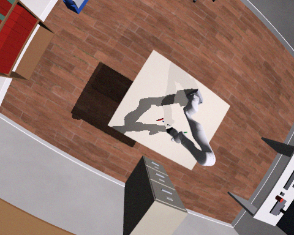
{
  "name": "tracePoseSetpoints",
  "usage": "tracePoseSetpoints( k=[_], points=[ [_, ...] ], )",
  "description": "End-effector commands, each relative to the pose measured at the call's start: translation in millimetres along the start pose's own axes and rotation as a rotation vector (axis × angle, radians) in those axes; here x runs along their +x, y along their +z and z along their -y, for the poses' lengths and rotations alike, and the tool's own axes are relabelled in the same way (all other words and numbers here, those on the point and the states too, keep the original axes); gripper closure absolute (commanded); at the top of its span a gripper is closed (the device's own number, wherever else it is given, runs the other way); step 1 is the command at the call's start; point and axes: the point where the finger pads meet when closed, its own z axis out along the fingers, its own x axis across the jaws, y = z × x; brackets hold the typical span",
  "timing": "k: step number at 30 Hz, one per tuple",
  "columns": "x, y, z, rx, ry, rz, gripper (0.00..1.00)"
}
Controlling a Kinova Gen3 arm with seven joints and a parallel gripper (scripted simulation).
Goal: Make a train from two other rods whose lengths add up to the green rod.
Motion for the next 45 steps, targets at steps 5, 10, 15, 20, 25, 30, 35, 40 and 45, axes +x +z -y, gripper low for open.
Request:
tracePoseSetpoints(
  k=[5, 10, 15, 20, 25, 30, 35, 40, 45],
  points=[
    [0, -2, 0, 0.001, 0.0, 0.0, 0.46],
    [0, -6, 0, 0.001, 0.0, 0.0, 0.46],
    [0, -9, 0, 0.001, 0.0, 0.0, 0.46],
    [0, -15, 0, 0.001, 0.0, 0.0, 0.46],
    [0, -24, 0, 0.001, 0.0, 0.0, 0.46],
    [0, -29, 0, 0.001, 0.0, 0.0, 0.46],
    [0, -39, 0, 0.001, 0.0, 0.0, 0.46],
    [0, -50, 0, 0.001, 0.0, 0.0, 0.46],
    [0, -59, 0, 0.001, 0.0, 0.0, 0.46]
  ],
)
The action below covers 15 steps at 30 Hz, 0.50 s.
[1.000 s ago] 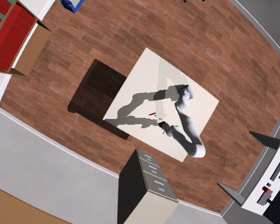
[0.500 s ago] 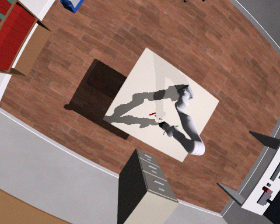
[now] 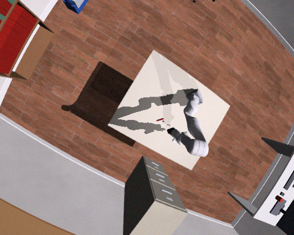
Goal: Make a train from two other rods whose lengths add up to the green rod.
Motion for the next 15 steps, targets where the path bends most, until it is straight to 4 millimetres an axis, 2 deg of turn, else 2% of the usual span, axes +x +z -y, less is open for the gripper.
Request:
tracePoseSetpoints(
  k=[1, 15],
  points=[
    [-5, -12, 12, 0.029, -0.004, 0.028, 0.46],
    [-4, -37, 11, 0.029, -0.004, 0.028, 0.46]
  ],
)
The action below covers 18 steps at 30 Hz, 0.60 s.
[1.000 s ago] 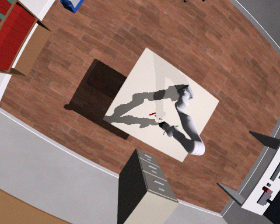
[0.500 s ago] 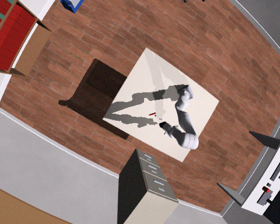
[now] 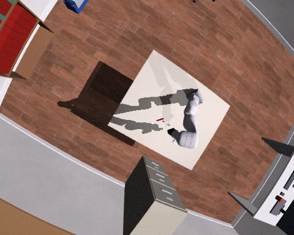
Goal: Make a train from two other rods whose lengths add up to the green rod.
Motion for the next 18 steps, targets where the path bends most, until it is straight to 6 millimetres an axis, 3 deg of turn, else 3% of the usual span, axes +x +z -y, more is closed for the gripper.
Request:
tracePoseSetpoints(
  k=[1, 16, 17, 18],
  points=[
    [-10.3, -14.6, 13.9, 0.053, -0.017, 0.032, 0.46],
    [-10.1, -19.7, 13.6, 0.053, -0.017, 0.032, 0.46],
    [-10.1, -19.7, 13.6, 0.053, -0.017, 0.032, 0.0],
    [-10.1, -19.7, 13.6, 0.053, -0.017, 0.032, 0.0]
  ],
)
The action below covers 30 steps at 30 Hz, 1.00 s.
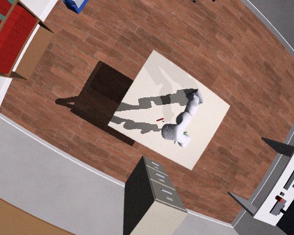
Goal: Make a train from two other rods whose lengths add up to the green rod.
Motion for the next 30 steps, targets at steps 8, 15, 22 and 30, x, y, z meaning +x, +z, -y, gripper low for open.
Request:
tracePoseSetpoints(
  k=[8, 15, 22, 30],
  points=[
    [-0.5, 0.3, 0.0, 0.003, 0.004, 0.006, 0.0],
    [-0.5, 0.3, 0.0, 0.003, 0.004, 0.006, 0.0],
    [-0.5, 0.3, 0.0, 0.003, 0.004, 0.006, 0.0],
    [-0.1, 0.6, -0.7, 0.003, -0.005, 0.006, 0.0]
  ],
)
